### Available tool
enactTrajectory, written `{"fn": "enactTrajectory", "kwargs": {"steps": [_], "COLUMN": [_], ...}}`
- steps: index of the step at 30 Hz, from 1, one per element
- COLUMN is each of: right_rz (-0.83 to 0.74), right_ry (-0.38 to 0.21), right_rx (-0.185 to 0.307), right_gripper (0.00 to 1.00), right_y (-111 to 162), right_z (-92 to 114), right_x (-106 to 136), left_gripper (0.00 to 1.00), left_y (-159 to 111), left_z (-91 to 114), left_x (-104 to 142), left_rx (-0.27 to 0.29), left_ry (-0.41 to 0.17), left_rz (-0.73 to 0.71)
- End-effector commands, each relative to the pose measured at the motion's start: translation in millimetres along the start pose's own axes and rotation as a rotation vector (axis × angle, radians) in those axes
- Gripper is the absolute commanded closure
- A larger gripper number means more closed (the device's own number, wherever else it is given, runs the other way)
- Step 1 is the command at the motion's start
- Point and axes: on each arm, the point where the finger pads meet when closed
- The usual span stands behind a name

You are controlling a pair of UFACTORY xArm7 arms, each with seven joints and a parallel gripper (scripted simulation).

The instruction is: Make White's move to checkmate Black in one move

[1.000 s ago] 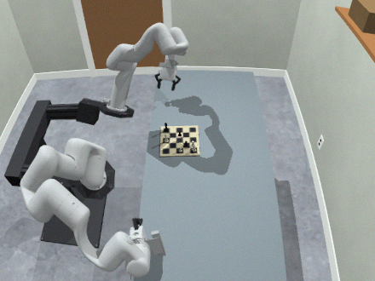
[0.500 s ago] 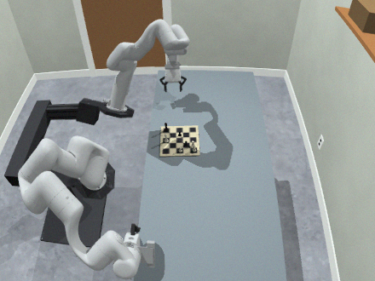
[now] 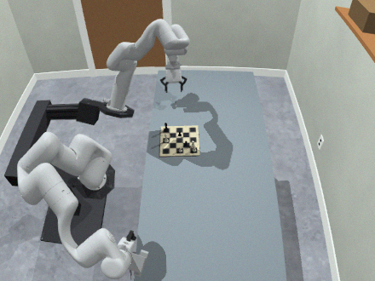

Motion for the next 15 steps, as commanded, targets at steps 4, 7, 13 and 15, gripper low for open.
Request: {"fn": "enactTrajectory", "kwargs": {"steps": [4,7,13,15], "right_rz": [-0.148,-0.206,-0.302,-0.357], "right_ry": [0.037,0.051,0.074,0.088], "right_rx": [0.065,0.089,0.128,0.151], "right_gripper": [0.0,0.0,0.0,0.0], "right_y": [19.7,27.1,39.2,46.0], "right_z": [12.7,17.3,25.2,29.9], "right_x": [7.3,10.9,17.4,21.5], "left_gripper": [0.0,0.0,0.0,0.0], "left_y": [-0.5,-0.5,-0.5,-0.5], "left_z": [0.6,0.6,0.6,0.6], "left_x": [0.2,0.2,0.2,0.2], "left_rx": [-0.001,-0.001,-0.001,-0.001], "left_ry": [-0.001,-0.001,-0.001,-0.001], "left_rz": [-0.001,-0.001,-0.001,-0.001]}}
Point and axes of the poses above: on each arm, the point where the finger pads meet when closed, its own z axis back along the fingers, its own y axis across the jaws, x = y × z, and after that the axes turned 9 degrees about -z, right-handed
